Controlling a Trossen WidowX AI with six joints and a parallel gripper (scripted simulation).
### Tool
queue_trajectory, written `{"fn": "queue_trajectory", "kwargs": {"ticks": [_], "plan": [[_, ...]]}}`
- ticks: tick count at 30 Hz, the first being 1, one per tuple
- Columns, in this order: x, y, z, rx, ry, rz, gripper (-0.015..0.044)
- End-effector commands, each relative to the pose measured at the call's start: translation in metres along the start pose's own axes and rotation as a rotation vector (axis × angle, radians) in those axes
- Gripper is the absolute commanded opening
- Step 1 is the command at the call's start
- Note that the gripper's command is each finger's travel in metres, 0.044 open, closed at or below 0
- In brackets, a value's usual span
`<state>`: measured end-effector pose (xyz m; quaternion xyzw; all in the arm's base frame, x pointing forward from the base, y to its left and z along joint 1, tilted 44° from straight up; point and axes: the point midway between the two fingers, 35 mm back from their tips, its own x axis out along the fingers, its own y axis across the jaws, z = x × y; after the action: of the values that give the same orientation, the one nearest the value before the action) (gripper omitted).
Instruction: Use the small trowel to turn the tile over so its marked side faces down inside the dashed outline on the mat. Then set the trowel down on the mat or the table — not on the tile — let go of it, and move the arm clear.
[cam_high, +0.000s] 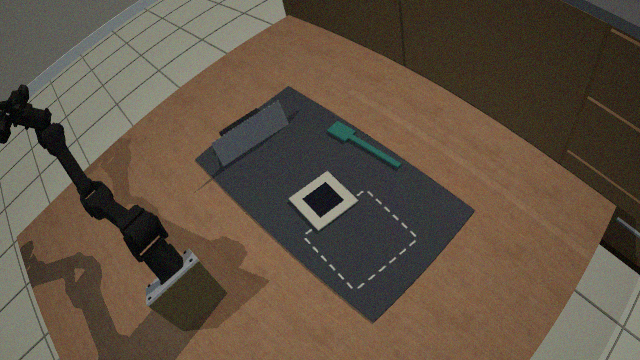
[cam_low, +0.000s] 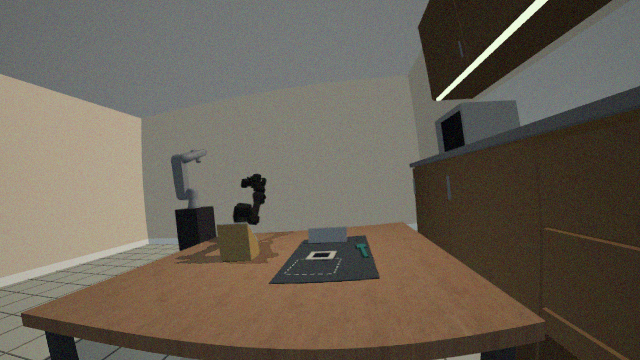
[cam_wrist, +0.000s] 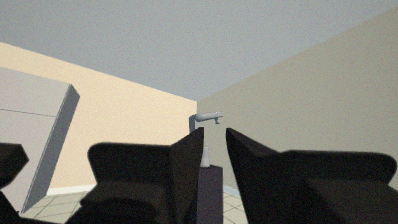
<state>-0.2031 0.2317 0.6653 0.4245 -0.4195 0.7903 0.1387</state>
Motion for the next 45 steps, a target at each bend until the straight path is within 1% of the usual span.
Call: {"fn": "queue_trajectory", "kwargs": {"ticks": [1, 11, 21, 28, 36, 45], "plan": [[0.006, 0.001, 0.028, 0.010, -0.082, -0.036, 0.0100], [0.021, 0.022, 0.123, 0.044, -0.348, -0.061, 0.0100], [0.010, 0.036, 0.222, 0.109, -0.632, -0.091, 0.0100], [-0.013, 0.036, 0.285, 0.164, -0.828, -0.127, 0.0100], [-0.053, 0.031, 0.346, 0.241, -1.056, -0.164, 0.0100], [-0.100, 0.018, 0.391, 0.405, -1.274, -0.171, 0.0100]]}}
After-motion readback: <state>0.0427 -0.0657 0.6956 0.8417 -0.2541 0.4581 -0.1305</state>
